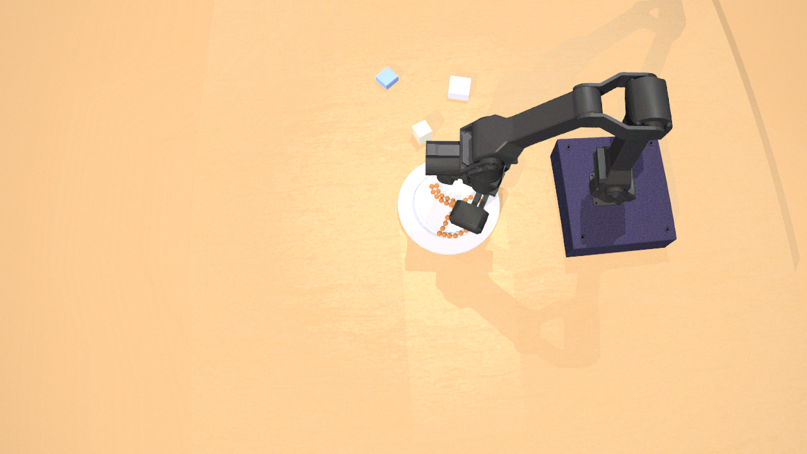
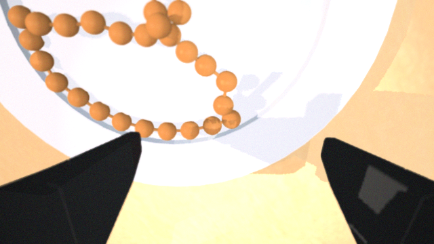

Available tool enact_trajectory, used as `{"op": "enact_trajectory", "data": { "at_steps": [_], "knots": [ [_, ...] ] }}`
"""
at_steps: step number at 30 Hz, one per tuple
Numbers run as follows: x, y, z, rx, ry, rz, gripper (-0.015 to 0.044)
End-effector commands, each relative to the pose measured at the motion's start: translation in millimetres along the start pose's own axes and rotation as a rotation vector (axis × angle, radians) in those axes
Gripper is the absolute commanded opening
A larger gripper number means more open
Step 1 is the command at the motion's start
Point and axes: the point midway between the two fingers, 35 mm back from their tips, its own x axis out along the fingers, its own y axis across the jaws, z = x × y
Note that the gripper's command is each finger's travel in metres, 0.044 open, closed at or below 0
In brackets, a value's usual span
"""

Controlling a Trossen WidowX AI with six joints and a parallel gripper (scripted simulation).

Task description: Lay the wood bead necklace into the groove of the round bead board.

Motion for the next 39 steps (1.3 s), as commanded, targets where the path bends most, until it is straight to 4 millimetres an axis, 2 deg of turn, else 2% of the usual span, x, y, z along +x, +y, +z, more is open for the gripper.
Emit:
{"op": "enact_trajectory", "data": {
  "at_steps": [1, 5, 6, 13, 14, 17, 39],
  "knots": [
    [-19.9, 3.4, 9.9, -0.155, -0.023, 0.004, 0.0230],
    [-19.9, 3.4, 9.9, -0.155, -0.023, 0.004, 0.0125],
    [-19.9, 3.4, 9.9, -0.155, -0.023, 0.004, 0.0120],
    [-3.8, 3.5, 10.1, -0.155, -0.022, 0.004, 0.0120],
    [-12.5, 4.9, 11.9, -0.148, -0.029, 0.010, 0.0120],
    [-11.0, 4.9, 11.9, -0.149, -0.029, 0.010, 0.0120],
    [20.4, 3.6, 10.4, -0.155, -0.022, 0.005, 0.0120]
  ]
}}
